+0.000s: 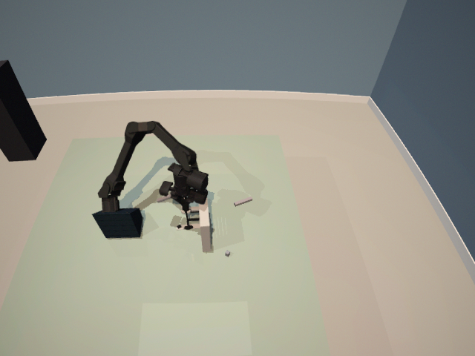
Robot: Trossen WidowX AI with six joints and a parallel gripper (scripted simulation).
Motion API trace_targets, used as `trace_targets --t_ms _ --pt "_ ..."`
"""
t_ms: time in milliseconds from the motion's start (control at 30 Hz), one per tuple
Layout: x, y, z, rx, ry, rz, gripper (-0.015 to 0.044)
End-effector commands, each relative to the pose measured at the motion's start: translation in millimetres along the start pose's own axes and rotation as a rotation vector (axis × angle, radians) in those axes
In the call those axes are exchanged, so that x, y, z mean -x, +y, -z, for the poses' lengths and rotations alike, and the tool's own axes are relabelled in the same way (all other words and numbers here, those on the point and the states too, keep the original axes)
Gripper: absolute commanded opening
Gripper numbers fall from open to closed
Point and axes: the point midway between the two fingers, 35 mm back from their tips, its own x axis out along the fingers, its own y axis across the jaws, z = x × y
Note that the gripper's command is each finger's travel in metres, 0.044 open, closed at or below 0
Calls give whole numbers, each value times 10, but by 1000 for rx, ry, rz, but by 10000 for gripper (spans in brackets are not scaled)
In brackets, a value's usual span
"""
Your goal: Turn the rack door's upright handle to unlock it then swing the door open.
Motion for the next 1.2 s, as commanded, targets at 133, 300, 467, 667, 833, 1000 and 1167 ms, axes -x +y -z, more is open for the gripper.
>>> trace_targets --t_ms 133,300,467,667,833,1000,1167 --pt "-6 -1 1 369 -1 1 18" --pt "-6 -1 0 615 -2 1 18" --pt "-6 0 0 688 -2 1 18" --pt "-6 0 0 688 -2 1 18" --pt "-6 0 0 688 -2 1 18" --pt "-6 0 0 688 -2 1 18" --pt "-6 0 0 688 -2 1 123"
